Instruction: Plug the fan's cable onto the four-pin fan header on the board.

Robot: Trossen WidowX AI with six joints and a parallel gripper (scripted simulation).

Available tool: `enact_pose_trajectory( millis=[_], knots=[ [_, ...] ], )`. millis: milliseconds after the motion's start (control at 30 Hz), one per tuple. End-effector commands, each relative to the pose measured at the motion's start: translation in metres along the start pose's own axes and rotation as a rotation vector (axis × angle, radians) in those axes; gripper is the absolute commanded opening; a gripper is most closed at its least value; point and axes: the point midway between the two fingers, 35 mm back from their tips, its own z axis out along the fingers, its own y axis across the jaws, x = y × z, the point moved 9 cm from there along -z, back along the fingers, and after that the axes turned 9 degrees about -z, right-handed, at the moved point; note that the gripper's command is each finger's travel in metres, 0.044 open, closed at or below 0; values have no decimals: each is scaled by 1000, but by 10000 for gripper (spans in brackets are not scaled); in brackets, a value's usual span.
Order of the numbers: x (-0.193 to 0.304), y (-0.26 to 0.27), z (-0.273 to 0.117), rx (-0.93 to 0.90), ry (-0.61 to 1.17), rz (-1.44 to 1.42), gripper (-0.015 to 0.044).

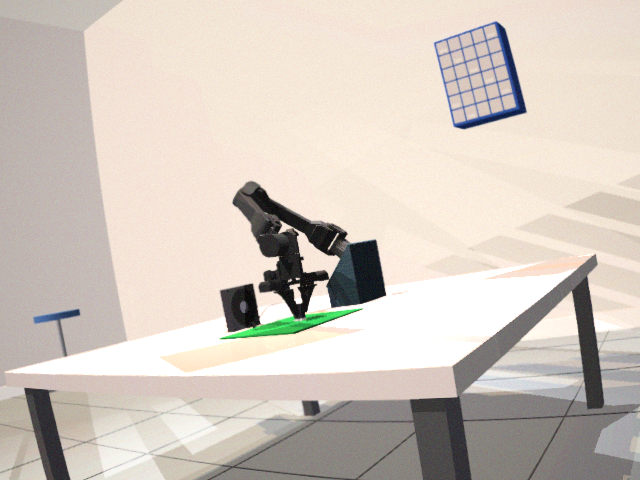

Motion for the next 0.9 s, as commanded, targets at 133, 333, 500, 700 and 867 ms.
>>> enact_pose_trajectory(
  millis=[133, 333, 500, 700, 867],
  knots=[
    [1, 1, -12, 1, 2, 0, 260],
    [0, 1, -55, 5, 2, -3, 260],
    [18, 9, -57, 5, 5, -3, 260],
    [97, 25, -58, 3, 9, 0, 260],
    [117, 25, -57, 3, 9, 1, 260]
  ],
)
